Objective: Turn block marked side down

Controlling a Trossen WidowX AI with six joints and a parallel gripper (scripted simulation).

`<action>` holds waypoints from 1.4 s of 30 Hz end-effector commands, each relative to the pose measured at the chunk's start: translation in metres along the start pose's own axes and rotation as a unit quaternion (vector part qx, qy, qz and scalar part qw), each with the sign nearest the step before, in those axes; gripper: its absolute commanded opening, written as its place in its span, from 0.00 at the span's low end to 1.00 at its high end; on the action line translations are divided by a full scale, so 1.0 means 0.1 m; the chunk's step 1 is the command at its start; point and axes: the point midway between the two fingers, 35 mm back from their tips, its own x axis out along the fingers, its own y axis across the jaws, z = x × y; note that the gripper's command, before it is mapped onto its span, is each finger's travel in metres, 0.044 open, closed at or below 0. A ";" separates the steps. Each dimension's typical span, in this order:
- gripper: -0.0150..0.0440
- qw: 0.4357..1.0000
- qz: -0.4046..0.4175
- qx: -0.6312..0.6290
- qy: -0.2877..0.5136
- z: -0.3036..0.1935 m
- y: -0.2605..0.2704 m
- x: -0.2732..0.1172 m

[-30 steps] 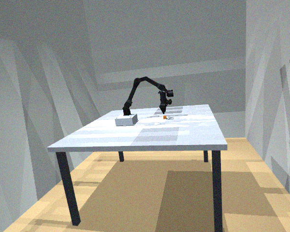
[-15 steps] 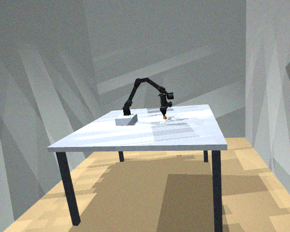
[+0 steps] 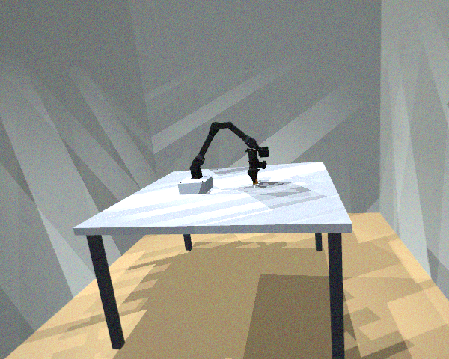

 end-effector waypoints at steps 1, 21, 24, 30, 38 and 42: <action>0.82 1.000 0.002 0.000 -0.001 0.00 0.01 0.01; 0.36 1.000 0.002 0.000 -0.001 0.00 0.01 0.01; 0.33 1.000 0.002 0.000 -0.001 0.00 0.01 0.01; 0.25 1.000 0.002 0.000 -0.001 0.00 0.01 -0.28; 0.25 1.000 0.002 -0.001 -0.027 0.02 0.01 -0.26; 0.25 0.998 0.001 -0.002 -0.056 0.03 0.01 -0.23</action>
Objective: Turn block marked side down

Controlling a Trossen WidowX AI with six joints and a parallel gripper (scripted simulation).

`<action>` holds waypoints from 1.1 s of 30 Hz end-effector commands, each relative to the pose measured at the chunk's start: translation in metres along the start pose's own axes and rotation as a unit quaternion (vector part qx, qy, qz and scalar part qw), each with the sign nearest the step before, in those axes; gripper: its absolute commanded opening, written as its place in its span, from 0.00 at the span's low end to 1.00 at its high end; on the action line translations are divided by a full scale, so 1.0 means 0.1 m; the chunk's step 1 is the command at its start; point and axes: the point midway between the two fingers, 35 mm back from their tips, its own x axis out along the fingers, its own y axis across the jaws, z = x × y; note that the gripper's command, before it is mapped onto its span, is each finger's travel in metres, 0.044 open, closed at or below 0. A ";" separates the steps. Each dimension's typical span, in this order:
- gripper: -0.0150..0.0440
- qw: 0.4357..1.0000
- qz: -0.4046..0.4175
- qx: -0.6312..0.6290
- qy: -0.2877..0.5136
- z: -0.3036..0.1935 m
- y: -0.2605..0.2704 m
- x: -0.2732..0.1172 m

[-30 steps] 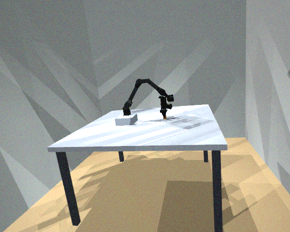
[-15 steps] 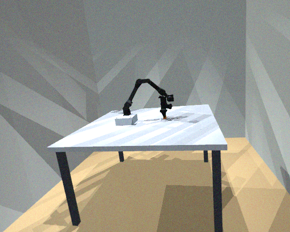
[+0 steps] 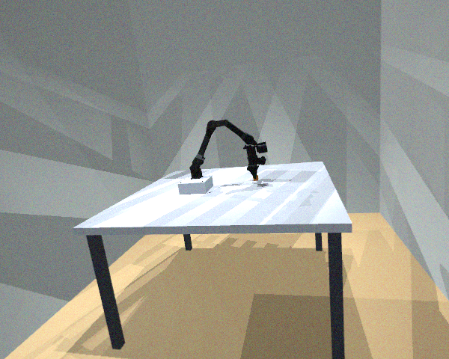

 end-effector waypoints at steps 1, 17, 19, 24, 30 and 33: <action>0.25 1.000 -0.002 0.000 -0.026 0.01 0.00 0.02; 0.25 0.990 -0.003 -0.001 -0.144 -0.01 0.00 0.07; 0.25 0.987 -0.003 0.000 -0.158 -0.02 0.00 0.07; 0.25 0.981 -0.002 0.000 -0.195 -0.05 -0.01 0.06; 0.25 0.976 -0.002 0.001 -0.220 -0.07 -0.01 0.04; 0.25 0.973 -0.002 0.000 -0.230 -0.06 -0.01 0.08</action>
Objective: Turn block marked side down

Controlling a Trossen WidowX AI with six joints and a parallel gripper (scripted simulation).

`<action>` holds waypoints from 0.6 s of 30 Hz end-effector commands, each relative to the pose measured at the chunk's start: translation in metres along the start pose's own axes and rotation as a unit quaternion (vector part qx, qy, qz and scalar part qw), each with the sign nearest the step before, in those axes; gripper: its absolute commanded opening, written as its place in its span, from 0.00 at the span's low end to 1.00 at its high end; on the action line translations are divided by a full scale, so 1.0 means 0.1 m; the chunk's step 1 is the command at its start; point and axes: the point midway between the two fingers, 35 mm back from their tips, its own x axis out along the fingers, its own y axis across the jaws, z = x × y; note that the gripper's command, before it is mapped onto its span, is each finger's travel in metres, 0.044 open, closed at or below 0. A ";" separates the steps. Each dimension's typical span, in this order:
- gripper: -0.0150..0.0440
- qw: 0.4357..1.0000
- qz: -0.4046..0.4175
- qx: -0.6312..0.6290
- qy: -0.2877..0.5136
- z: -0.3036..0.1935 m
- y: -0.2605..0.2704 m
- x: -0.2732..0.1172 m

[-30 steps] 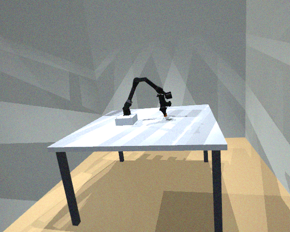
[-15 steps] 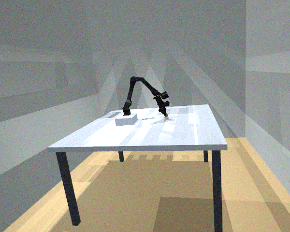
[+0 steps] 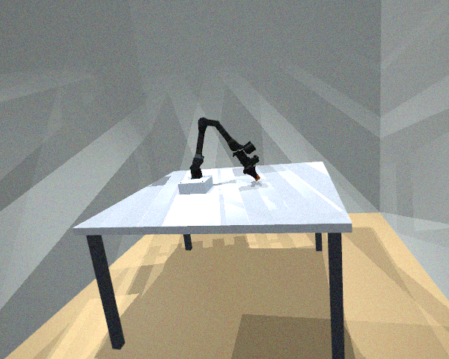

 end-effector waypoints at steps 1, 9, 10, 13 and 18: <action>0.25 1.000 -0.003 0.000 -0.017 -0.01 -0.01 0.05; 0.25 0.997 -0.005 -0.005 -0.077 -0.02 -0.01 0.22; 0.25 0.996 -0.005 -0.005 -0.084 -0.03 -0.01 0.24; 0.25 0.994 -0.005 -0.005 -0.107 -0.04 0.00 0.27; 0.25 0.990 -0.004 -0.004 -0.143 -0.07 0.00 0.31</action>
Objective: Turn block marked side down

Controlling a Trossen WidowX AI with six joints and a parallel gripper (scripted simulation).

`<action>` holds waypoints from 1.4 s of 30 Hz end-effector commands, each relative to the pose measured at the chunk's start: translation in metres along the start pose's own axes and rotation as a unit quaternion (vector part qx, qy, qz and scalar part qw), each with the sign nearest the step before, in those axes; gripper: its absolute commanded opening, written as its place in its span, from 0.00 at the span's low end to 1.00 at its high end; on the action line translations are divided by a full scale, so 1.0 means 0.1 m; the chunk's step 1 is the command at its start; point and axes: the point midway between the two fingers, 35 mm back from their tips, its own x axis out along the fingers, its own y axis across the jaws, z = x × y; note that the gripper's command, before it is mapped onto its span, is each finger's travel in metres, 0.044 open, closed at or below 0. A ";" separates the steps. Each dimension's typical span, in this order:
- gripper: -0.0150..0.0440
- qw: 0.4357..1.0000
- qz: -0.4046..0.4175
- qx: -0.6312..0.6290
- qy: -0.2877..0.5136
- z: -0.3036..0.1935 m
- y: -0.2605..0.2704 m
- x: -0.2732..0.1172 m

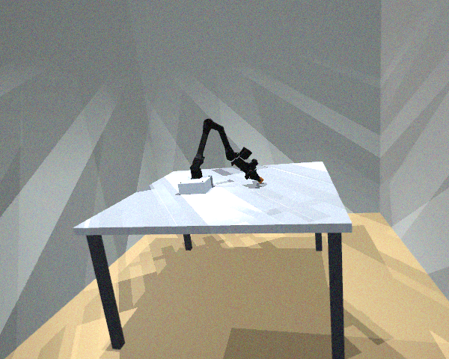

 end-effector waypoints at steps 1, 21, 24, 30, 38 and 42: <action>0.25 1.000 -0.002 -0.002 -0.019 -0.07 -0.01 0.02; 0.25 0.991 -0.001 0.003 -0.137 -0.13 -0.02 -0.12; 0.25 0.991 -0.001 0.003 -0.137 -0.13 -0.02 -0.12; 0.25 0.991 -0.001 0.003 -0.137 -0.13 -0.02 -0.12; 0.43 0.991 -0.001 0.003 -0.137 -0.13 -0.02 -0.12; 0.61 0.991 -0.001 0.003 -0.137 -0.13 -0.02 -0.12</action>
